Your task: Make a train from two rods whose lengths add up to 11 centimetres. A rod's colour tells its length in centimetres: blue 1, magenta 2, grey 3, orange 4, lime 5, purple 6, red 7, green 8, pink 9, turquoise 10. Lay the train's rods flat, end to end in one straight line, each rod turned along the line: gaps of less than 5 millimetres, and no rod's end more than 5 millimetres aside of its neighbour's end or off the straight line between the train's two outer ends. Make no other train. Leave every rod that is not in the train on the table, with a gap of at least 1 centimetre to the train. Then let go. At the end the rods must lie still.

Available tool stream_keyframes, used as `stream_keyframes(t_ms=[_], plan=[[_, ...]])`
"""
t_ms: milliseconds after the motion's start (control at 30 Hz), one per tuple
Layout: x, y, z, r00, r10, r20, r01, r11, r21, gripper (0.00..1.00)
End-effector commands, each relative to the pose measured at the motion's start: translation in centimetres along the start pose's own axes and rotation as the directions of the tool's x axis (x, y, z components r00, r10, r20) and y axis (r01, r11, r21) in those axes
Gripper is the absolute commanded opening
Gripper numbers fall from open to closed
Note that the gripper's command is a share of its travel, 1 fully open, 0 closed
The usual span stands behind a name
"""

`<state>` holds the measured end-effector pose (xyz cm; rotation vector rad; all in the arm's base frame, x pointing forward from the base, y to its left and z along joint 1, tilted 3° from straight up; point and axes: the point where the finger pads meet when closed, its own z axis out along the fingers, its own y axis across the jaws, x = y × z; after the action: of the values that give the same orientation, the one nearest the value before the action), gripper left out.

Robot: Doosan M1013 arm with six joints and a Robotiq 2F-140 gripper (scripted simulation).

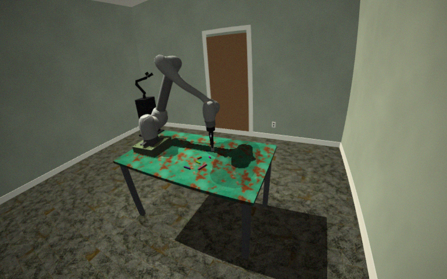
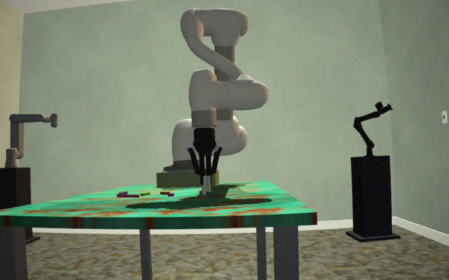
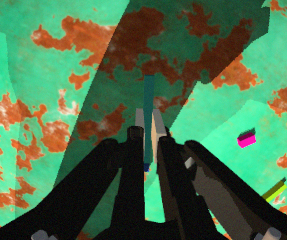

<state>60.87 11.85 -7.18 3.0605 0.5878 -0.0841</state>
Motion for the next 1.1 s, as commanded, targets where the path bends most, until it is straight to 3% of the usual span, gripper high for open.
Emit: stream_keyframes(t_ms=[0, 1067], plan=[[0.00, 0.00, -0.01, 1.000, 0.000, 0.000, 0.000, 1.000, 0.000, 0.03], [0.00, 0.00, -0.01, 1.000, 0.000, 0.000, 0.000, 1.000, 0.000, 0.05]])
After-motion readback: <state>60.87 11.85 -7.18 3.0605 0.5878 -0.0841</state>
